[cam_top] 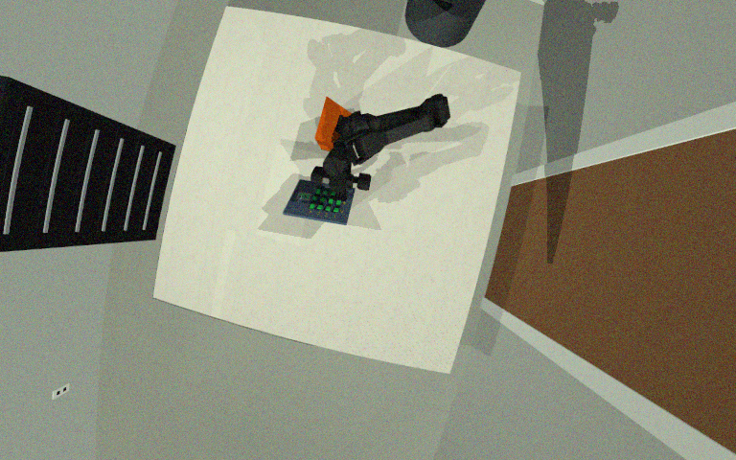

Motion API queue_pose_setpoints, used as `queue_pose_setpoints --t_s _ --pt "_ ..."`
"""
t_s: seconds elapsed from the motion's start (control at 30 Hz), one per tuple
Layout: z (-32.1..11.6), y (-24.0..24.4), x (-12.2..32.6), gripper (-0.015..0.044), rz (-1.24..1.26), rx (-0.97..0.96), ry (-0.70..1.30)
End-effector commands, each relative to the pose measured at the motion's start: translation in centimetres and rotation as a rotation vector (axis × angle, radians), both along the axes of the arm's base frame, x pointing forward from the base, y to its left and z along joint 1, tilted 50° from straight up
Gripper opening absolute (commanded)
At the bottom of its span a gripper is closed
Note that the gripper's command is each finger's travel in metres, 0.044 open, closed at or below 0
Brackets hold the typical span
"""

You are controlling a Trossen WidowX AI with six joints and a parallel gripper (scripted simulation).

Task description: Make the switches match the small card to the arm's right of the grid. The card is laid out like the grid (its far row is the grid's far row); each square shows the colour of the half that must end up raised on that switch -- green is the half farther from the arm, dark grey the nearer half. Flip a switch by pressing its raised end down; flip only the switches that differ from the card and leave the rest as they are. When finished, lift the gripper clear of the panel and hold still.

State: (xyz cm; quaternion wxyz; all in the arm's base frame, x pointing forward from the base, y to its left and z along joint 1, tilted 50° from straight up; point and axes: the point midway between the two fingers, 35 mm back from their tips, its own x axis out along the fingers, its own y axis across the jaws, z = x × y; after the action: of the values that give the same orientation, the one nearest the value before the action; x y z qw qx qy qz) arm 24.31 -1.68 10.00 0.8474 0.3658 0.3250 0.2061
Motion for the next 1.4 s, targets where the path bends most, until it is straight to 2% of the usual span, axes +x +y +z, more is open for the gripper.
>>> queue_pose_setpoints --t_s 0.0,0.83,1.13,1.37 --pt "-0.3 0.1 -0.1 0.0000 -0.003 0.001 0.009" --pt "-0.2 0.1 0.1 0.0000 0.000 -0.001 0.003" --pt "1.9 -3.5 -4.0 0.0000 0.016 -0.008 0.034" --pt "2.3 -3.7 -4.3 0.0000 0.017 -0.003 0.029"
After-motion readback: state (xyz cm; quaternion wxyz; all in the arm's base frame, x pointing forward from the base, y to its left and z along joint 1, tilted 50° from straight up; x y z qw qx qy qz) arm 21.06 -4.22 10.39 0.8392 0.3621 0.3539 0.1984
